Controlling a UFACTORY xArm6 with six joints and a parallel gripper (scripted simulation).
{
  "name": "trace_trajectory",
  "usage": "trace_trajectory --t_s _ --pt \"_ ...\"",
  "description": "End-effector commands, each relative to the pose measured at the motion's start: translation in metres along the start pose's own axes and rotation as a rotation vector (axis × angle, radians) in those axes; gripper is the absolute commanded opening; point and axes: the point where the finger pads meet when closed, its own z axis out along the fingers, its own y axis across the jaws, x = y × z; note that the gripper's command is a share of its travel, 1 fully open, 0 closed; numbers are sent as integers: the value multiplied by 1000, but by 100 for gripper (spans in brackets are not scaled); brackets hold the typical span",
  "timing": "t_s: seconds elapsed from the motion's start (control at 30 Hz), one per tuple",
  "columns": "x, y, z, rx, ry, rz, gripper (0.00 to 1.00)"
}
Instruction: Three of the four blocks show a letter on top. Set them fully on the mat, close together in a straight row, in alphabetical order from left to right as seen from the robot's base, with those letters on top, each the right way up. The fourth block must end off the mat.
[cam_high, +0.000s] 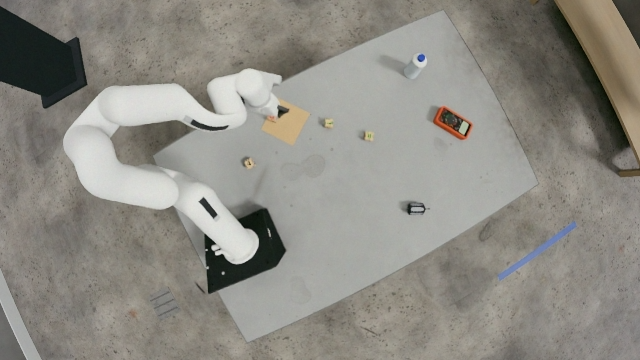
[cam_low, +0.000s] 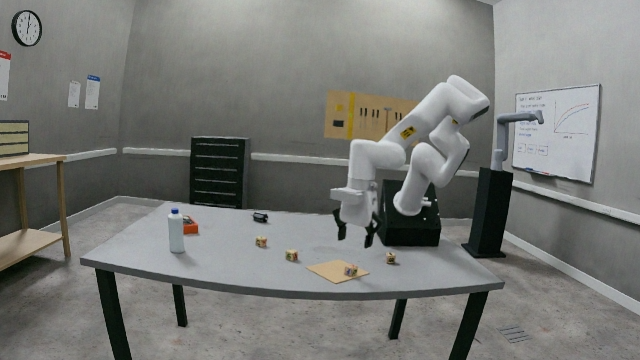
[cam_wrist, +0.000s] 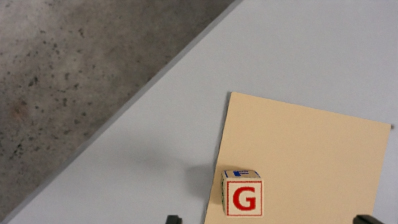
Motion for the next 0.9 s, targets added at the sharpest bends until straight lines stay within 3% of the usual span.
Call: trace_trajectory --t_s 0.0,0.17,0.27,0.57,0.63,0.7,0.83,0.87 --pt "1 0 -1 -1 3 -1 100" --pt "6 10 0 -4 0 -13 100" --pt "23 58 3 -11 -10 -64 100" --pt "37 156 6 -8 -10 -149 100" --pt "37 156 6 -8 -10 -149 100" --pt "35 192 6 -5 -3 -178 100" --pt "33 212 6 -3 3 -193 100" --pt "33 212 6 -3 3 -193 69"
